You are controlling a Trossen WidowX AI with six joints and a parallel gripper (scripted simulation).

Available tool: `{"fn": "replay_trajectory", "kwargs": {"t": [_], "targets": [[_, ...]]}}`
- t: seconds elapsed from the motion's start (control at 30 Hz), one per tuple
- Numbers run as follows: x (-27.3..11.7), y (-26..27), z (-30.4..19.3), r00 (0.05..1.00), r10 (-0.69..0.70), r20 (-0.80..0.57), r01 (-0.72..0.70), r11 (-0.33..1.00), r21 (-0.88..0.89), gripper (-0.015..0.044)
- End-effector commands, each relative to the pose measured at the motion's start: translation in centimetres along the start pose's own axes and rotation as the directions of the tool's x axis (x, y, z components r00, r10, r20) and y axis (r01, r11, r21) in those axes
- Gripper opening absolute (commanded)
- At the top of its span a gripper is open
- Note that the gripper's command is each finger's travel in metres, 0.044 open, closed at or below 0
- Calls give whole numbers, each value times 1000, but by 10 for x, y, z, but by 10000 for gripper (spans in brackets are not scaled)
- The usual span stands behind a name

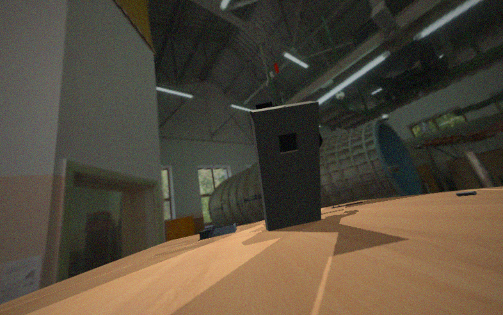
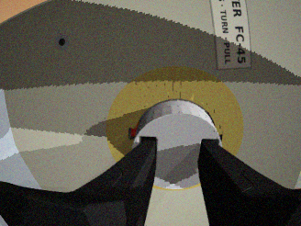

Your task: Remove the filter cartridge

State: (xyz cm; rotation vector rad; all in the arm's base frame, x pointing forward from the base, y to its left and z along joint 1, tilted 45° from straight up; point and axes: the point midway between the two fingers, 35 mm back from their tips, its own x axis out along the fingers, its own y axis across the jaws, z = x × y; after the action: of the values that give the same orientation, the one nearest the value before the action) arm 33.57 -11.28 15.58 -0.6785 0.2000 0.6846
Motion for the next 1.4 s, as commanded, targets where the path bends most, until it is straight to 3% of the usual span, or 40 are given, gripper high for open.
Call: {"fn": "replay_trajectory", "kwargs": {"t": [0.0,0.33,1.27,1.37], "targets": [[-16,-1,-6,1000,-3,-28,3,1000,-1,0],[-53,0,0,1000,1,-27,-1,1000,-13,0],[-44,76,-8,1000,1,-27,-1,1000,-13,0],[-44,71,-9,999,8,-32,-8,1000,-2,79]]}}
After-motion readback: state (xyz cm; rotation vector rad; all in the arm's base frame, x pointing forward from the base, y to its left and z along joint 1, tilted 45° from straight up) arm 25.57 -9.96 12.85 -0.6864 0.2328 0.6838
